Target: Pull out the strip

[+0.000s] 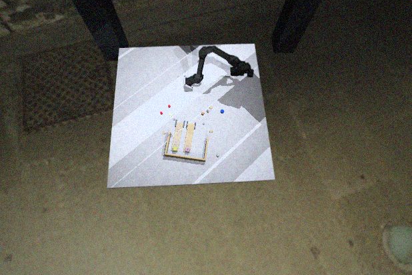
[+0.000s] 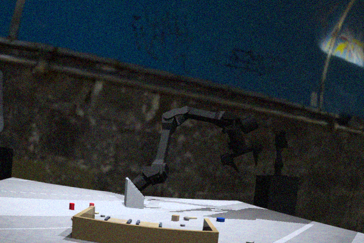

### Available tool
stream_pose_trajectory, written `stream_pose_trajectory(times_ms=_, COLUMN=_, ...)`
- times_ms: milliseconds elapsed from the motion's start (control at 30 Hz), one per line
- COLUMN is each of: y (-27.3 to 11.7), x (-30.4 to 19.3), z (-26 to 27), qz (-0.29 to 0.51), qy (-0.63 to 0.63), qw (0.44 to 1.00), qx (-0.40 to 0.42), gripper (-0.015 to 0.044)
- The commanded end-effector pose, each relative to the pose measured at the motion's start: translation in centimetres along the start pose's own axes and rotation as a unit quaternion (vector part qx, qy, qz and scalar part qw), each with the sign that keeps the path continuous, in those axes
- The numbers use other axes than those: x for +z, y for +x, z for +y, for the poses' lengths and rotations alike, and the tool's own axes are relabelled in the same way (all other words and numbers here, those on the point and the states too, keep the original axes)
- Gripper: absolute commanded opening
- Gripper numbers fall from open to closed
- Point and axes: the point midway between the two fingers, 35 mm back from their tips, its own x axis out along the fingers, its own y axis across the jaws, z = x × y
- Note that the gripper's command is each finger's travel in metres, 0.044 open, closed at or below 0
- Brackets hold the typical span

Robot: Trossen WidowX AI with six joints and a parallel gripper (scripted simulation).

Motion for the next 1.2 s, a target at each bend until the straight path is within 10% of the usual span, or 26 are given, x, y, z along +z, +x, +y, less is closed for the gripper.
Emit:
stream_pose_trajectory(times_ms=0, y=0.0, x=-0.3, z=0.0, qz=0.004, qy=0.005, qw=1.0, qx=-0.001, gripper=0.04)
stream_pose_trajectory(times_ms=667, y=-9.0, x=-29.6, z=6.0, qz=0.267, qy=0.486, qw=0.807, qx=-0.204, gripper=0.04)
stream_pose_trajectory(times_ms=1167, y=-27.5, x=-36.7, z=23.4, qz=0.224, qy=0.738, qw=0.373, qx=-0.515, gripper=0.04)
